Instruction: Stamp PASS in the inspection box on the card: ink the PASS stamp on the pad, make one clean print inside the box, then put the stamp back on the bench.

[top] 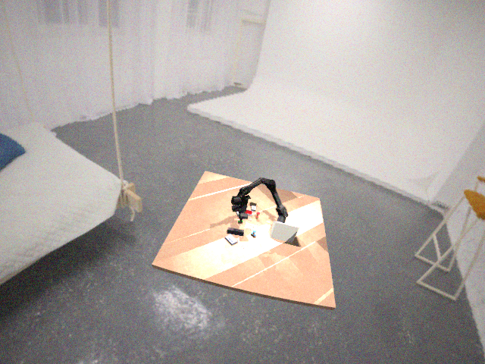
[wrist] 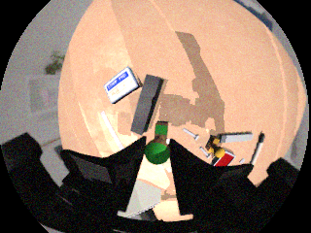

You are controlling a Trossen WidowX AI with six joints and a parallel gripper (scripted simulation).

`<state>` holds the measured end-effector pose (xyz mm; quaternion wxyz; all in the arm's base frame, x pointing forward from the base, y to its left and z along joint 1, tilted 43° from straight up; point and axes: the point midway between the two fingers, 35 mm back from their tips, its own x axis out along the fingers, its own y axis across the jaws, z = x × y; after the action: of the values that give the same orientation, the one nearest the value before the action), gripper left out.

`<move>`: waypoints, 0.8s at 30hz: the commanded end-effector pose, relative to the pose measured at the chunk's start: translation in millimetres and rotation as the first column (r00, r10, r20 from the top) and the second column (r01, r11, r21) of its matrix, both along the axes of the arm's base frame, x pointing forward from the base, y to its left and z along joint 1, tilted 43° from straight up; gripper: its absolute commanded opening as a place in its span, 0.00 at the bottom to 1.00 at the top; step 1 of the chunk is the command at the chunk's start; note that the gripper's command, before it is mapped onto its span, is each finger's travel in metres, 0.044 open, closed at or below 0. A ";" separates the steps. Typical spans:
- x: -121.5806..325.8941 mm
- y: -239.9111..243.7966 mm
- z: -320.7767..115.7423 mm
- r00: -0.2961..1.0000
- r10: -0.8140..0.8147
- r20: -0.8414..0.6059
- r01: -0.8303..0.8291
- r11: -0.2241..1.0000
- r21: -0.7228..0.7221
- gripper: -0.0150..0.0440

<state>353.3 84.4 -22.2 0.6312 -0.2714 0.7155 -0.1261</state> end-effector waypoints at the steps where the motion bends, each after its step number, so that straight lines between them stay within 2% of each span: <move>1: 11.2 3.8 -6.1 1.000 0.005 0.000 -0.005 1.000 -0.002 0.25; 24: 18.3 -12.9 -32.9 1.000 0.005 0.002 -0.005 1.000 -0.002 0.25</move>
<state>371.7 74.3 -51.8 0.6325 -0.2704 0.7148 -0.1265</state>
